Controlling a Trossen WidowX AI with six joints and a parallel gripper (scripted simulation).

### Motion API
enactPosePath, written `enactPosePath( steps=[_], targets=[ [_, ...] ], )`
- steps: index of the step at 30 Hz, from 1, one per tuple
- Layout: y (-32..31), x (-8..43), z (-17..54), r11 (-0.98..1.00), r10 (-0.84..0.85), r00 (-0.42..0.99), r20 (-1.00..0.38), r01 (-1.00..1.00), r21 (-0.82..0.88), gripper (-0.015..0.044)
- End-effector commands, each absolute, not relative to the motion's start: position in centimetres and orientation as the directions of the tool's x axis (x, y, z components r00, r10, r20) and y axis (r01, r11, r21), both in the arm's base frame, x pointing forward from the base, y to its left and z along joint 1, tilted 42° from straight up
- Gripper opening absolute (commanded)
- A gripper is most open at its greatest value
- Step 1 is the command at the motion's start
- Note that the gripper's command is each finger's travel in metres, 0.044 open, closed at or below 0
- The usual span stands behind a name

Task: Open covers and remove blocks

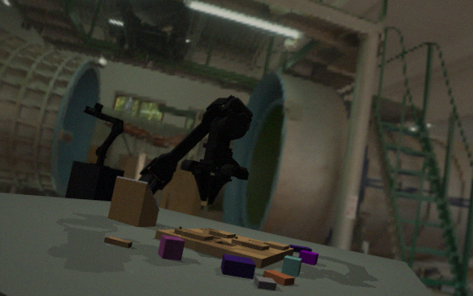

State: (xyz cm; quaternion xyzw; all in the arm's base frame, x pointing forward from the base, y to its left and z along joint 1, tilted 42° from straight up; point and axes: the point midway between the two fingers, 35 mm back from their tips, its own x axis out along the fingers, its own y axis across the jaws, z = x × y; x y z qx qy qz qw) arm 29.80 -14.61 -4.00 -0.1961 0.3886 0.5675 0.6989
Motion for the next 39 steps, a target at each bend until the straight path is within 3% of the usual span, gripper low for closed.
enactPosePath(
  steps=[1,30,39],
  targets=[
    [-15.5,28.6,-4.9,0.274,0.637,0.047,-0.769,-0.946,0.170,0.0080],
    [-19.9,19.6,-9.9,0.265,0.649,0.040,-0.760,-0.948,0.177,0.0080],
    [-19.4,19.6,-10.7,0.265,0.649,0.040,-0.759,-0.948,0.177,0.0080]
  ],
)
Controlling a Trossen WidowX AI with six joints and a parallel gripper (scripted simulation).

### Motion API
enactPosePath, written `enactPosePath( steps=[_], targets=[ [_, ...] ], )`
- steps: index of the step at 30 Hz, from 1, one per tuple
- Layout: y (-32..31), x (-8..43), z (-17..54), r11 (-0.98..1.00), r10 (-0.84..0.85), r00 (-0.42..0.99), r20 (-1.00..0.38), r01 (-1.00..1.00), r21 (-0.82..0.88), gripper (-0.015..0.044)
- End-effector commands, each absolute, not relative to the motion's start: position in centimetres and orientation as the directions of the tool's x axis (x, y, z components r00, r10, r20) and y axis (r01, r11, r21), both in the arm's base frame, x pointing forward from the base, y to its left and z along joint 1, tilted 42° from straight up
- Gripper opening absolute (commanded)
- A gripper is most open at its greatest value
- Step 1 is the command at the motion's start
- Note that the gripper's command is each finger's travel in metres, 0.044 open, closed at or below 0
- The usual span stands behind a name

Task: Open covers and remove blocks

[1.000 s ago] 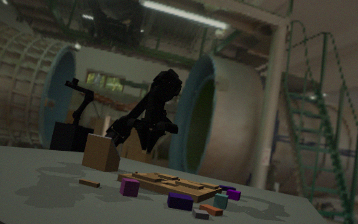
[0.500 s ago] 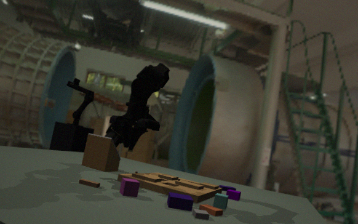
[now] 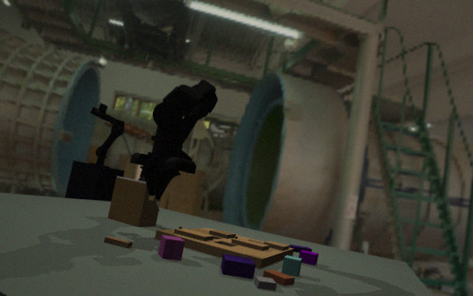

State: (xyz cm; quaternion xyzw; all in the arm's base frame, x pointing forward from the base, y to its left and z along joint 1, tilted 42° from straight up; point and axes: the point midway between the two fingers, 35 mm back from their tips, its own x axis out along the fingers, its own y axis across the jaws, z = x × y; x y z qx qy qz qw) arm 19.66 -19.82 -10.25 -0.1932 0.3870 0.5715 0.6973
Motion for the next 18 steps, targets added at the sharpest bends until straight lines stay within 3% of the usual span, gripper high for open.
enactPosePath(
  steps=[1,18],
  targets=[
    [-19.4,19.6,-10.8,0.265,0.649,0.040,-0.759,-0.948,0.177,0.0080],
    [-17.7,19.9,-13.1,0.265,0.649,0.041,-0.760,-0.948,0.176,0.0080]
  ],
)
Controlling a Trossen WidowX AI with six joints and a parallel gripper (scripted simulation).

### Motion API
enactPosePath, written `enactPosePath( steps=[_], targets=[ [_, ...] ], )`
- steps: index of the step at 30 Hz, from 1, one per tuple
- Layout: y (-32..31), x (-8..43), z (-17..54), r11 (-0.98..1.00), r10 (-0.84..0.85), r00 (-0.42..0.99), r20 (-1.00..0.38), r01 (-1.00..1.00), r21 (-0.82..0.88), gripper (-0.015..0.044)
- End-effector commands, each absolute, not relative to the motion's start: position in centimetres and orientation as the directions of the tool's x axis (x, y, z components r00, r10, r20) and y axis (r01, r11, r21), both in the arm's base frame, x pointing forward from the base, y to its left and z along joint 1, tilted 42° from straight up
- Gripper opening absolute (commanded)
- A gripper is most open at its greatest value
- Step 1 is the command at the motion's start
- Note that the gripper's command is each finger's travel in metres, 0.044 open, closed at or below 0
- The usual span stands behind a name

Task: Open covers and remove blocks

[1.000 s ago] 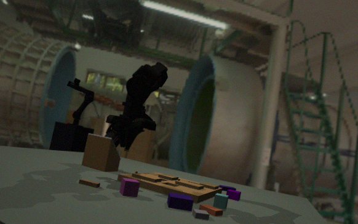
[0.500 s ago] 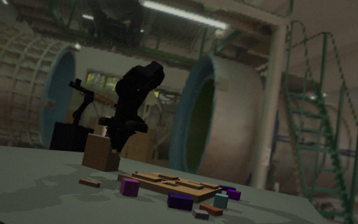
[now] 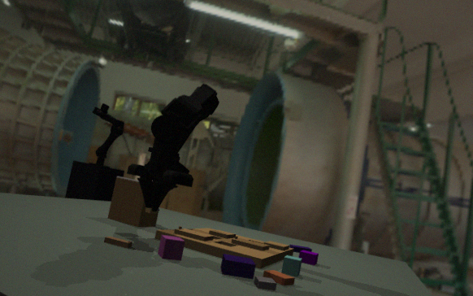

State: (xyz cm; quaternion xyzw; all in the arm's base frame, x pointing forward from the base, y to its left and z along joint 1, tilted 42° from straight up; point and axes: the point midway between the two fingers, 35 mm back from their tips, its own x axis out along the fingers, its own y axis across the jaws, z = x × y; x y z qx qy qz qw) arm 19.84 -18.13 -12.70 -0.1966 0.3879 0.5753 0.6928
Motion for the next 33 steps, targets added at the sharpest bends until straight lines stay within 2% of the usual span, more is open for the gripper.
enactPosePath(
  steps=[1,33],
  targets=[
    [-17.5,19.9,-13.2,0.265,0.649,0.041,-0.760,-0.948,0.176,0.0080],
    [-14.0,20.0,-17.1,0.265,0.651,0.042,-0.758,-0.948,0.175,0.0080]
  ],
)
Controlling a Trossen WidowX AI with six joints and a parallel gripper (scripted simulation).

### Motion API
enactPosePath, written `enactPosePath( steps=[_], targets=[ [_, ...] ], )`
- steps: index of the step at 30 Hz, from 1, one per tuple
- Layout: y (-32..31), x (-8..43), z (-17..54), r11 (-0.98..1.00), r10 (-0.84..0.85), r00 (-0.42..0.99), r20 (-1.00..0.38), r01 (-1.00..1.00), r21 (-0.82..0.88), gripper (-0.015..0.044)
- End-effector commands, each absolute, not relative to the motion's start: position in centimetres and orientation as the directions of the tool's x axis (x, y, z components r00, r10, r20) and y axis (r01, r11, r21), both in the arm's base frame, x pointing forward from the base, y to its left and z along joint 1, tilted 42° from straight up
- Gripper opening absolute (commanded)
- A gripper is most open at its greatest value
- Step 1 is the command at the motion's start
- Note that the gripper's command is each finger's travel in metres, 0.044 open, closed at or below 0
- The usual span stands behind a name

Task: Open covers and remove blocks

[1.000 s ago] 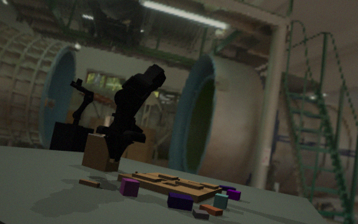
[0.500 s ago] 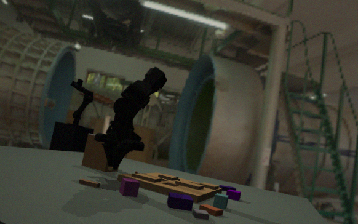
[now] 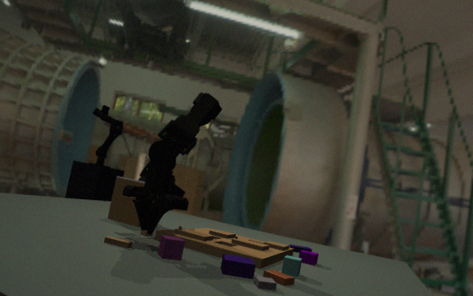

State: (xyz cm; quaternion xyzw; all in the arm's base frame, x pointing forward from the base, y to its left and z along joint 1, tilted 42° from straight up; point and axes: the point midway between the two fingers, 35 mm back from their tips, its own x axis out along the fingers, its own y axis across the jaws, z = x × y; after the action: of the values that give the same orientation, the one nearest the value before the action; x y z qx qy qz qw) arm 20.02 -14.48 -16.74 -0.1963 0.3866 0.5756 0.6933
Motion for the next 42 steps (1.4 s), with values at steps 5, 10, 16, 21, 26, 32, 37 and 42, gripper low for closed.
enactPosePath(
  steps=[5,10,16,21,26,32,37,42],
  targets=[
    [-13.4,20.0,-17.6,0.264,0.652,0.042,-0.757,-0.948,0.175,0.0080],
    [-12.9,19.9,-18.0,0.264,0.653,0.042,-0.757,-0.948,0.175,0.0080],
    [-13.1,19.9,-17.9,0.259,0.649,0.037,-0.760,-0.950,0.174,0.0185],
    [-13.1,19.9,-17.9,0.259,0.649,0.037,-0.760,-0.950,0.174,0.0316],
    [-13.3,19.9,-17.9,0.262,0.645,0.038,-0.764,-0.949,0.174,0.0440],
    [-14.5,19.9,-17.0,0.272,0.633,0.040,-0.773,-0.946,0.174,0.0440],
    [-15.3,19.9,-16.0,0.271,0.636,0.040,-0.770,-0.947,0.174,0.0440],
    [-16.2,19.8,-14.8,0.269,0.640,0.040,-0.767,-0.947,0.175,0.0440]
  ],
)
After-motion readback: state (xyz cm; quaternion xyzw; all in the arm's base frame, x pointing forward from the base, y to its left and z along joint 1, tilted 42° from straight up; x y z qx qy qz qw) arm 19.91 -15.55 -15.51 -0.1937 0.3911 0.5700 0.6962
